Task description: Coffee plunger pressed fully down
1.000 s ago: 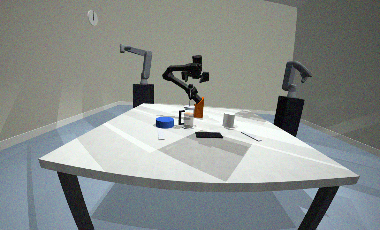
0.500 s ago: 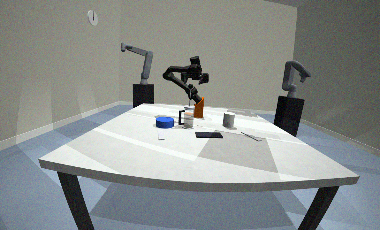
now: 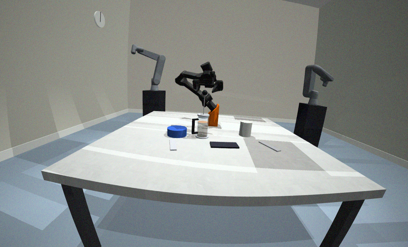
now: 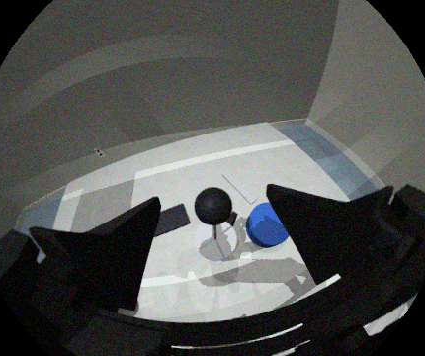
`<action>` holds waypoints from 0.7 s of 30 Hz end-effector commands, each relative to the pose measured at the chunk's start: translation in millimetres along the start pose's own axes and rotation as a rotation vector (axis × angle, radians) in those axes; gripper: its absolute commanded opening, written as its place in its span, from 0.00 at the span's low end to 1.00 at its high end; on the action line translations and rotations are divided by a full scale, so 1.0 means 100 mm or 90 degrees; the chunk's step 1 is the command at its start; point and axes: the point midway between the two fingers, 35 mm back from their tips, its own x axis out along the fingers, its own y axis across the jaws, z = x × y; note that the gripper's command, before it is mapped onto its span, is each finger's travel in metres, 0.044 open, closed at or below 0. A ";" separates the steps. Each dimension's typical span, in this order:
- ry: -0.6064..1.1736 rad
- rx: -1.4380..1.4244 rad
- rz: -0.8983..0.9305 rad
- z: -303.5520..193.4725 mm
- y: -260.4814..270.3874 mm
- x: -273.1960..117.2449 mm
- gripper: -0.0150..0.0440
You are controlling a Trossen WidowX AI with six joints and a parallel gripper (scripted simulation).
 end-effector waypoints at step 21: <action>-0.001 -0.008 0.003 -0.03 0.01 0.02 0.46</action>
